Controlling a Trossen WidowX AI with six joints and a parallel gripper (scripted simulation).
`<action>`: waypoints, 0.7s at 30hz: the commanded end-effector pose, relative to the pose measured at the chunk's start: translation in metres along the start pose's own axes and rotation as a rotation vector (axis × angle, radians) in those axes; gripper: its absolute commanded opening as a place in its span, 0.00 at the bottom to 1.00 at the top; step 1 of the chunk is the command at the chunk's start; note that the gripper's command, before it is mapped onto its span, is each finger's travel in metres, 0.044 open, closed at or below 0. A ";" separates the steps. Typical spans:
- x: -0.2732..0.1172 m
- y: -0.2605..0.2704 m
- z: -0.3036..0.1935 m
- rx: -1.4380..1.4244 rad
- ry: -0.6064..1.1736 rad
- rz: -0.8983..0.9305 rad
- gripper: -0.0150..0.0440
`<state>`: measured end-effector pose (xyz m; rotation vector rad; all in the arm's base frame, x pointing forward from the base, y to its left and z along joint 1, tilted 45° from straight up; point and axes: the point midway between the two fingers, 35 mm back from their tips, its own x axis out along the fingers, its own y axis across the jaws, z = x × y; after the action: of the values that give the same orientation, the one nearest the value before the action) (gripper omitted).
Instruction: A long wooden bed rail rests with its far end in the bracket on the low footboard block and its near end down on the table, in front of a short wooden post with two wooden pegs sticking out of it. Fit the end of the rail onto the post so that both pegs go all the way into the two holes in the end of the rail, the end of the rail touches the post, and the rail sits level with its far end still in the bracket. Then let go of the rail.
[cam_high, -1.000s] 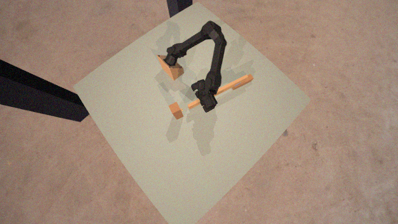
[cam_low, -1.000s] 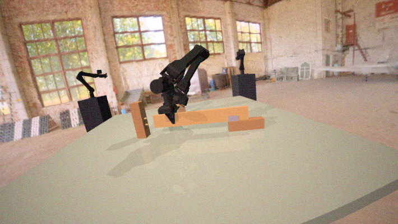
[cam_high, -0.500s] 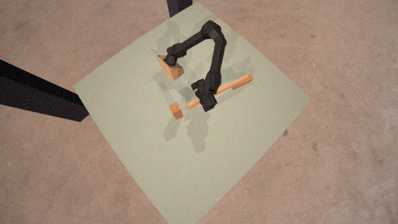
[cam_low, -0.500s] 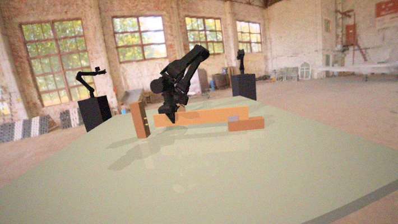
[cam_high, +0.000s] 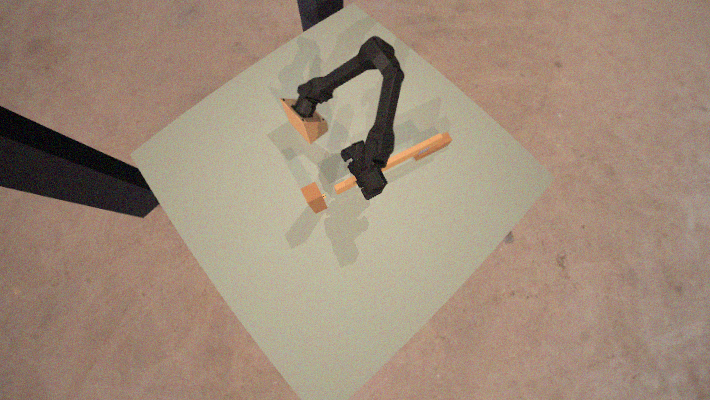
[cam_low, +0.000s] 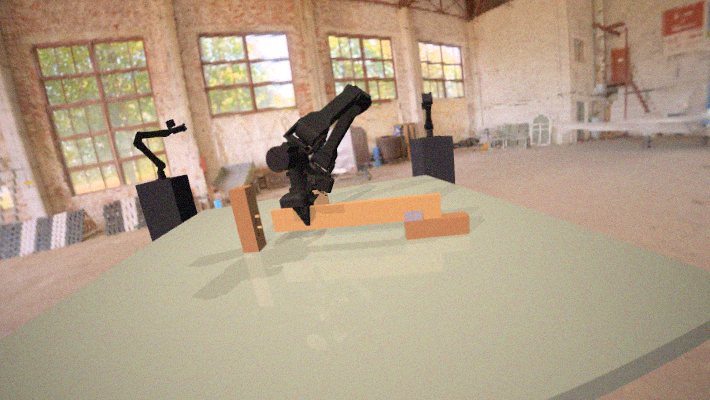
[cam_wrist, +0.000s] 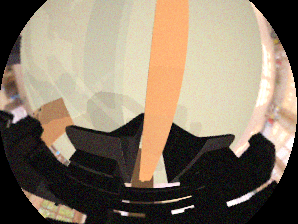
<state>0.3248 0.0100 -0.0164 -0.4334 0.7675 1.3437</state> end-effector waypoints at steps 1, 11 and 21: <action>0.000 0.000 0.000 0.004 -0.001 -0.003 0.25; -0.003 0.000 0.000 0.004 -0.001 -0.003 0.25; -0.005 0.000 0.000 0.004 -0.001 -0.003 0.25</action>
<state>0.3222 0.0105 -0.0157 -0.4214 0.7764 1.3479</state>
